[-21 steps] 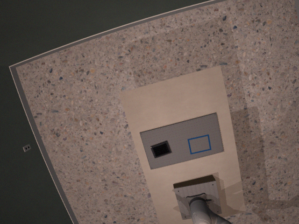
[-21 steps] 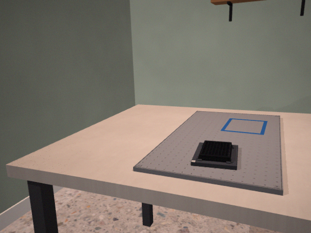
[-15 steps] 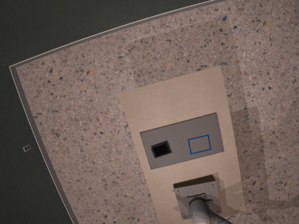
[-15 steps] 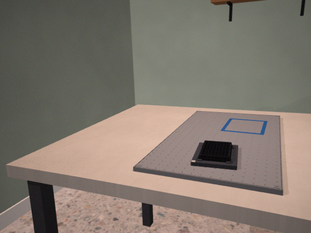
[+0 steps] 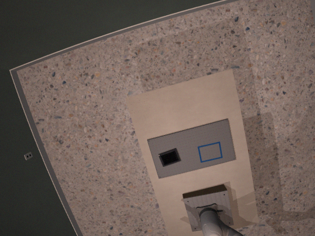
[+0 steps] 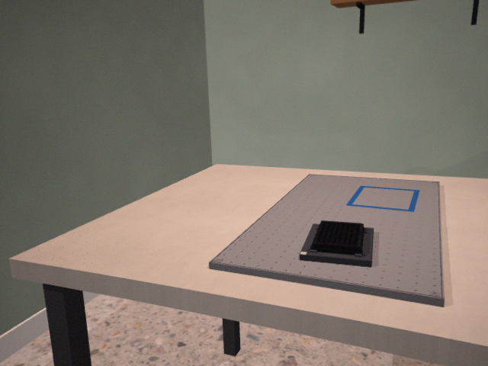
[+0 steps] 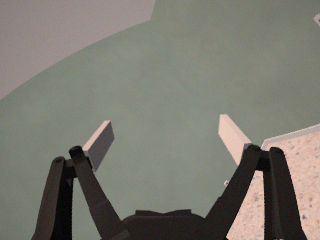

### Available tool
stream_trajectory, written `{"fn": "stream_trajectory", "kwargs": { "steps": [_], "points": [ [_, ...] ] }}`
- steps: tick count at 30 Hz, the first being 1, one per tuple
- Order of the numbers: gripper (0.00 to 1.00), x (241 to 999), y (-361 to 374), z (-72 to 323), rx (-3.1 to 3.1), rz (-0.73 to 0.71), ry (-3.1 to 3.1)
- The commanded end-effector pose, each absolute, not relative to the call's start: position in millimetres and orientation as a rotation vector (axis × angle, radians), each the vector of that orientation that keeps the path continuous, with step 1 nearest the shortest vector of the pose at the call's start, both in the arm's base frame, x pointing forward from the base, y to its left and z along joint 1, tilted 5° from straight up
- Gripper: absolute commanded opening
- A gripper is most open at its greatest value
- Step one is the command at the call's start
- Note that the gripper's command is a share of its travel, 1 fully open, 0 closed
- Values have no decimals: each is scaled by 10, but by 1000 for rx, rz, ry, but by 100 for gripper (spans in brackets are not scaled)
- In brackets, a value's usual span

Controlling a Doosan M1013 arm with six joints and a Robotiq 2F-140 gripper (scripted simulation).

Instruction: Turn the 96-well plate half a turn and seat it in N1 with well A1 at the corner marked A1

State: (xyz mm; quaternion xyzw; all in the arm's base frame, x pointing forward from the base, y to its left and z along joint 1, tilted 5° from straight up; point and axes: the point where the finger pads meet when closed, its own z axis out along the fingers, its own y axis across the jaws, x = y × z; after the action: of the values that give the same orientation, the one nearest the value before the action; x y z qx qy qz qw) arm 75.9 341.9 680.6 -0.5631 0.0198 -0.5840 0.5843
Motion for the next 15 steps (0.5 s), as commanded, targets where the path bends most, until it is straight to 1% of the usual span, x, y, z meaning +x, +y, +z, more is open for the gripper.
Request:
{"fn": "stream_trajectory", "kwargs": {
  "steps": [1,8,11,13,15],
  "points": [
    [100,855,3503,6691,-1377,-1441,9],
    [100,1035,3632,6477,-1496,-1575,-63],
    [100,1099,3671,6401,-1531,-1611,-86],
    [100,1099,3671,6401,-1531,-1611,-86],
    [100,1160,3704,6329,-1576,-1655,-114]
  ]
}}
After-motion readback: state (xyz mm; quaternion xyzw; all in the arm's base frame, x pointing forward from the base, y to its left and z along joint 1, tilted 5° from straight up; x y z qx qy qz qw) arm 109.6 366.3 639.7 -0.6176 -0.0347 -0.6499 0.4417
